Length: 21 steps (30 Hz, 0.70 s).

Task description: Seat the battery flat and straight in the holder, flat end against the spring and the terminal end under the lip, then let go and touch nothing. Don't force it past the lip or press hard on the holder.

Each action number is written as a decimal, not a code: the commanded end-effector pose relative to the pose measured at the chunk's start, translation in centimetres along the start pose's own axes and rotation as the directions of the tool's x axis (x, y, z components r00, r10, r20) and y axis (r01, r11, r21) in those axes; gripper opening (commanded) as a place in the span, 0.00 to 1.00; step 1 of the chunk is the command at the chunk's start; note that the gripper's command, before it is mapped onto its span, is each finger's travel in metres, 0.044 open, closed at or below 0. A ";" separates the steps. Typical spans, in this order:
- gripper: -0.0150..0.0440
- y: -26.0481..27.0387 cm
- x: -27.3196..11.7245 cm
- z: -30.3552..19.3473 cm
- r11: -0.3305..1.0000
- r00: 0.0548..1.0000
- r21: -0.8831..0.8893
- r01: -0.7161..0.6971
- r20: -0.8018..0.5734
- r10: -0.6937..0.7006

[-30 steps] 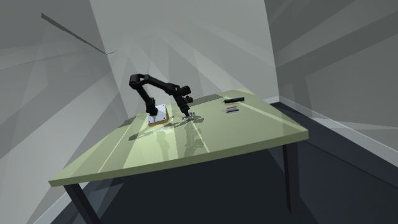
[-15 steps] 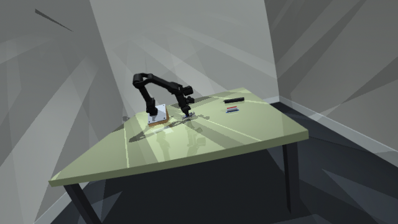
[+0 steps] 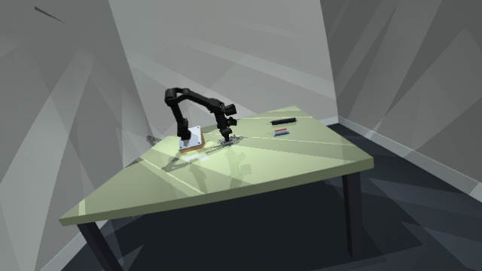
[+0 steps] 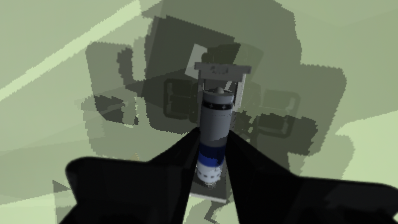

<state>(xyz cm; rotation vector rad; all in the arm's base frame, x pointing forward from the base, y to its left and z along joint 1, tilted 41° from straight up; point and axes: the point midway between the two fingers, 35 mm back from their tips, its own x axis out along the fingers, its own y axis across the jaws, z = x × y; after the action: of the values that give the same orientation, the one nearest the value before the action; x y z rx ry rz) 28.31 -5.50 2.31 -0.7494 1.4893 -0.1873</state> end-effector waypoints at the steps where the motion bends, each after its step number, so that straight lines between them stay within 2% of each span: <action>1: 0.37 -0.1 0.1 -0.1 1.000 1.000 -0.003 0.002 -0.031 -0.003; 21: 0.37 -0.1 0.1 1.3 1.000 0.999 -0.002 0.002 -0.042 -0.002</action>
<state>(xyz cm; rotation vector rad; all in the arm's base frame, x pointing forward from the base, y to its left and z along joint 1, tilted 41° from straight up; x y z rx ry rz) 28.94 -5.40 2.16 -0.7588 1.5363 -0.2025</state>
